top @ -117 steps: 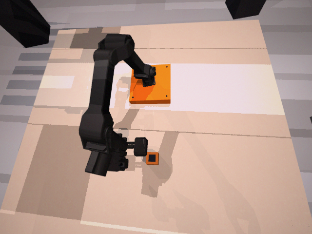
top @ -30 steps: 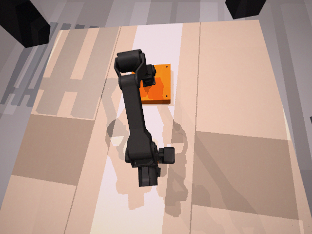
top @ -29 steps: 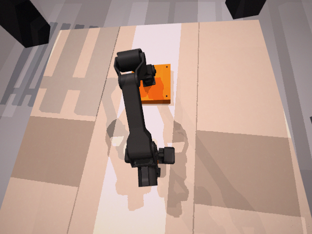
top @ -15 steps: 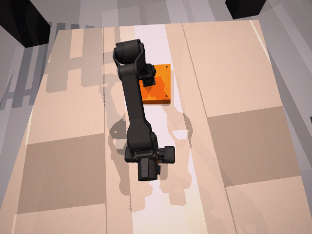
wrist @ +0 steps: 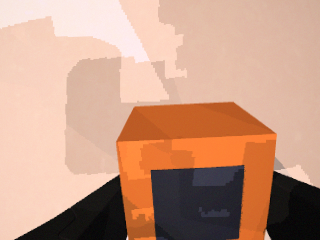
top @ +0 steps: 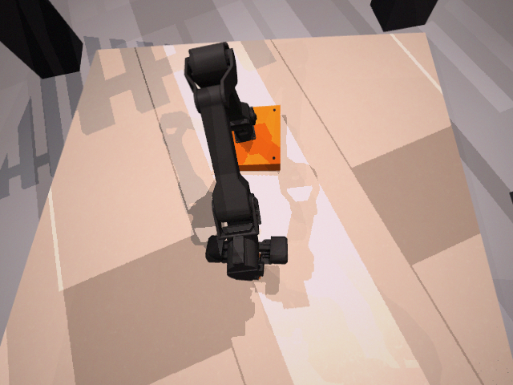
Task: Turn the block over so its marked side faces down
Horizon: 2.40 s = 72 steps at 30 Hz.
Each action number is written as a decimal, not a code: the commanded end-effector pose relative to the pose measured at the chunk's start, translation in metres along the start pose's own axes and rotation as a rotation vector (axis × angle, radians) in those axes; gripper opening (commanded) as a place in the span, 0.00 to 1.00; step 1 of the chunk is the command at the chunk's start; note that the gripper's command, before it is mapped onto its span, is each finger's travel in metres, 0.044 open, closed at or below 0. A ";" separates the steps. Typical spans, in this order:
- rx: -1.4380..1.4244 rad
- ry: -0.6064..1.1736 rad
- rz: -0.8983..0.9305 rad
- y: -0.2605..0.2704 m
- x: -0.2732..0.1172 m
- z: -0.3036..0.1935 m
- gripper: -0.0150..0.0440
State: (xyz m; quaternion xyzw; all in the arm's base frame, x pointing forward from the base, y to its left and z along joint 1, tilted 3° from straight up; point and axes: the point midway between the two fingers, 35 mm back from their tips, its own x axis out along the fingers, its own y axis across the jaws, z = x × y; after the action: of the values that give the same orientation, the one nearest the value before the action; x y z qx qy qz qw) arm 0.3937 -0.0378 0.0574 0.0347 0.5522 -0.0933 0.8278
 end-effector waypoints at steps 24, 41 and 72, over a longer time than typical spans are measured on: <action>-0.006 -0.324 -0.001 0.001 0.017 -0.001 0.25; -0.015 -0.579 0.003 0.001 0.030 -0.011 0.25; -0.004 -0.723 -0.003 -0.002 0.021 -0.017 0.43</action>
State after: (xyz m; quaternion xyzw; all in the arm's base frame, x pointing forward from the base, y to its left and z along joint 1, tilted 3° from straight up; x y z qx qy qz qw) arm 0.3858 -0.0385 0.0309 0.0006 0.2258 -0.0981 0.9692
